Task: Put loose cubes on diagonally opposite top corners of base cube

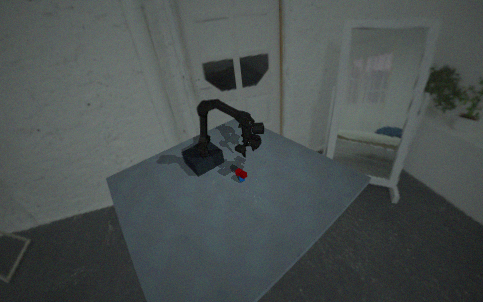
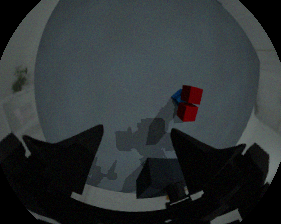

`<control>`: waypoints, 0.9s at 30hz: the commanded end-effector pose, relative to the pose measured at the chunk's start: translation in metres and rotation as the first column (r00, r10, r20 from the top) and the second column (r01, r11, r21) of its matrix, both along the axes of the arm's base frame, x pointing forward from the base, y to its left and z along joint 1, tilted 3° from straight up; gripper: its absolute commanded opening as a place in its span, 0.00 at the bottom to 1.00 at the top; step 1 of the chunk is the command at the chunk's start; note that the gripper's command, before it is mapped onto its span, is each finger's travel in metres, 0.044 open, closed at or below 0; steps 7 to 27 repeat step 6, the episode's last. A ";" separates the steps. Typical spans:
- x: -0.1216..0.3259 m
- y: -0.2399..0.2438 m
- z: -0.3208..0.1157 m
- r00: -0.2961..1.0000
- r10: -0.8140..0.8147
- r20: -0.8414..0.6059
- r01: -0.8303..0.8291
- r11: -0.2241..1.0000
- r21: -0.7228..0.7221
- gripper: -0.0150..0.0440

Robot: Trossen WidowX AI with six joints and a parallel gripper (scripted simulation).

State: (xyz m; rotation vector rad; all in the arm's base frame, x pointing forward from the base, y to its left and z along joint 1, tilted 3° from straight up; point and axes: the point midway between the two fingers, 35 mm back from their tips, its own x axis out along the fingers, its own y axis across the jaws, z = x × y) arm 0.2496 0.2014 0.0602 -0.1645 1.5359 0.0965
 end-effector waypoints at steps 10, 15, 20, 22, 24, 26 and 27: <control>-0.010 0.008 -0.002 1.000 -0.022 -0.007 0.022 1.000 -0.005 0.93; -0.010 0.008 -0.002 1.000 -0.022 -0.007 0.022 1.000 -0.005 0.93; -0.010 0.008 -0.002 1.000 -0.022 -0.007 0.022 1.000 -0.005 0.93; -0.010 0.008 -0.002 1.000 -0.022 -0.007 0.022 1.000 -0.005 0.93; -0.010 0.008 -0.002 1.000 -0.022 -0.007 0.022 1.000 -0.005 0.93; -0.010 0.008 -0.002 1.000 -0.022 -0.007 0.022 1.000 -0.005 0.93; -0.010 0.008 -0.002 1.000 -0.022 -0.007 0.022 1.000 -0.005 0.93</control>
